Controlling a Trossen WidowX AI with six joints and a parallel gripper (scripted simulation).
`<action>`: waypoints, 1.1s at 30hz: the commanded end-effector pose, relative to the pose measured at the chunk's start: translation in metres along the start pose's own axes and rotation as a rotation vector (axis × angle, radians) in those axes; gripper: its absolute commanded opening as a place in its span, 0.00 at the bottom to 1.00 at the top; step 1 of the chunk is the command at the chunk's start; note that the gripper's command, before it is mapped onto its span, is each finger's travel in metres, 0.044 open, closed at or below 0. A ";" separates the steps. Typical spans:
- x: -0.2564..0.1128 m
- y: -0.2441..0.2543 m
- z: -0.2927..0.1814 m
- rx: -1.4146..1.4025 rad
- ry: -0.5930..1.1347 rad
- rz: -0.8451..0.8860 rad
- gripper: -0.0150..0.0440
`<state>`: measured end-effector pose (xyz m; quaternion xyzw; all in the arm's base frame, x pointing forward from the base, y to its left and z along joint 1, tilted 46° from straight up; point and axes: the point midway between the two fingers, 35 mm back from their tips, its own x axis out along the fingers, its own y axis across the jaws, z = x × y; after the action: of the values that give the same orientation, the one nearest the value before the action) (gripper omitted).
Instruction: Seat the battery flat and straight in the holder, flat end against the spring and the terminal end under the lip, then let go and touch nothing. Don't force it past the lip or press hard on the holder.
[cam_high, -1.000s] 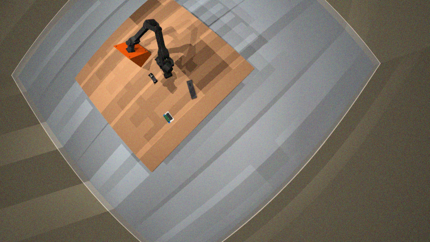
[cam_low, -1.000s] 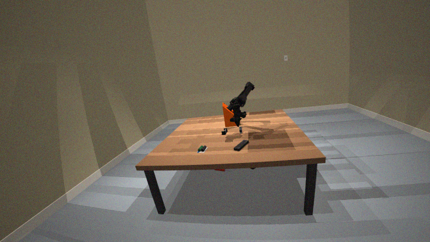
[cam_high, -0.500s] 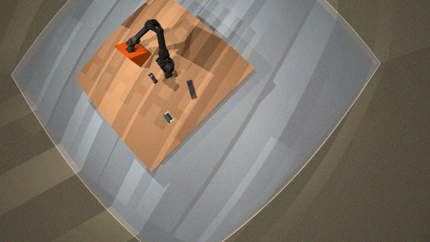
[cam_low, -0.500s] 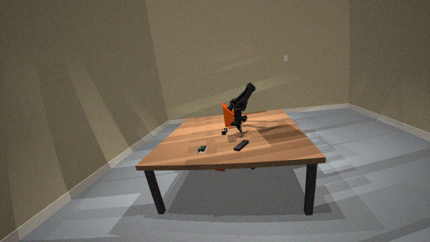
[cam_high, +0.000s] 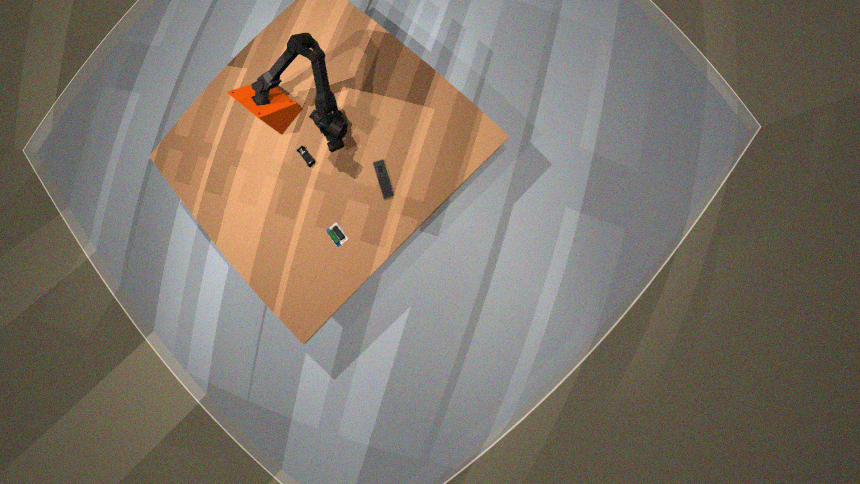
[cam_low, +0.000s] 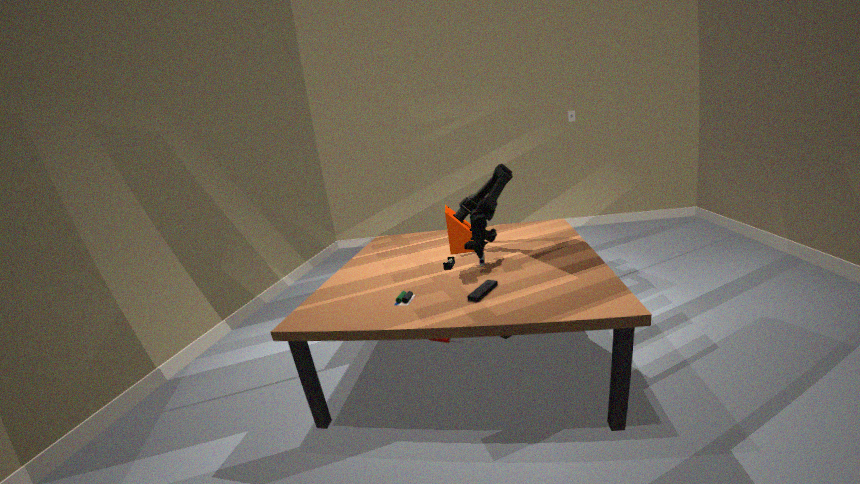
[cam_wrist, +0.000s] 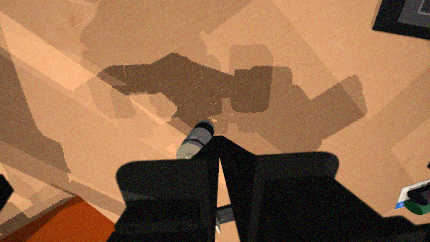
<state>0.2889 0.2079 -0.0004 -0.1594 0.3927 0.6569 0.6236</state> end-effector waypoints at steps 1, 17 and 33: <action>0.001 0.010 -0.001 0.008 0.000 0.006 0.25; 0.001 0.036 -0.003 0.009 0.000 0.008 0.25; -0.056 0.033 -0.003 0.007 0.006 0.005 0.25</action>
<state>0.2580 0.1892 0.0255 -0.1547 0.4042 0.6589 0.6153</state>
